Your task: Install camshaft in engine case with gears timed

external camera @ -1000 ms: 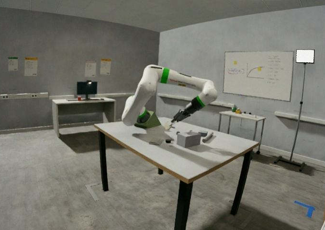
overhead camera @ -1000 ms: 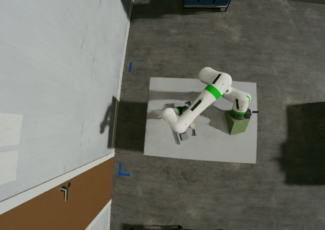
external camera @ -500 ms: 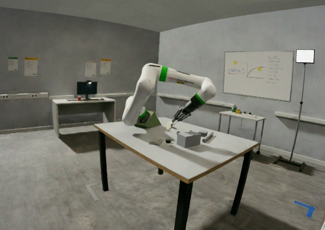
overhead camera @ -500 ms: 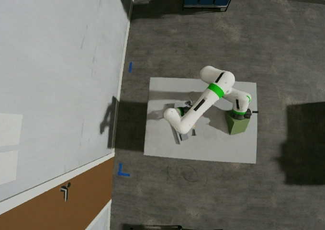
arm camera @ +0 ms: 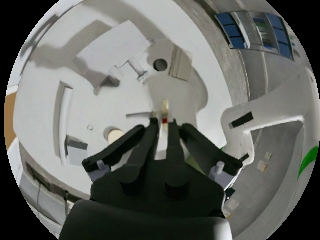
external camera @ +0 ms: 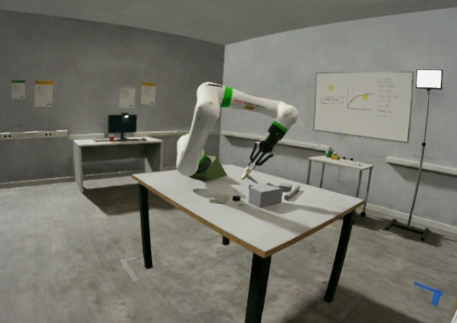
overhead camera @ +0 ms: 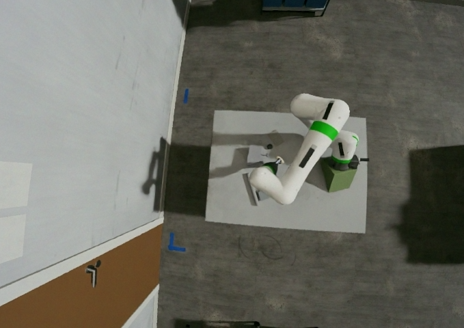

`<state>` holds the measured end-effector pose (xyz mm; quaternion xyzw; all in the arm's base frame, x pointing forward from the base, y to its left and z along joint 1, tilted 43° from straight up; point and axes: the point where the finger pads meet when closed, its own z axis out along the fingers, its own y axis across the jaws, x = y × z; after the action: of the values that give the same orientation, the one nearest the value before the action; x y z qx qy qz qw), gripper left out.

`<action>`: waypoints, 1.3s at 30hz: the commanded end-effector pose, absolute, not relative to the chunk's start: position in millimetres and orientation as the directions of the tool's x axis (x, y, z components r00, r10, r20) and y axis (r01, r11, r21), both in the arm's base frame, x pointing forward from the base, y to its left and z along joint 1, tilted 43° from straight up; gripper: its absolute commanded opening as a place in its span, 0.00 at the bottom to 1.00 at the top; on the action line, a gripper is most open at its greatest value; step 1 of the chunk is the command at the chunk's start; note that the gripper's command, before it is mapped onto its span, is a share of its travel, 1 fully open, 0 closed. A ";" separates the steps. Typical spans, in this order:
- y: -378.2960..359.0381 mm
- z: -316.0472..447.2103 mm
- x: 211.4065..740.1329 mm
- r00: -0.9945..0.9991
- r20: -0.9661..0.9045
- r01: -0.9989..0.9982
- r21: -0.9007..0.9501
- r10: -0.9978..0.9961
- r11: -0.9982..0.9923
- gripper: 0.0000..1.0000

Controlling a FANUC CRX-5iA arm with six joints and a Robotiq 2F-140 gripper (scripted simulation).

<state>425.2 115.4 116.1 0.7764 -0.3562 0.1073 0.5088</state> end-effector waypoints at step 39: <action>131.5 78.4 428.0 -0.249 0.967 -0.966 -0.253 -0.061 -0.060 0.14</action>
<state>426.9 133.5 81.0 0.4619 -0.5549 0.5623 0.4031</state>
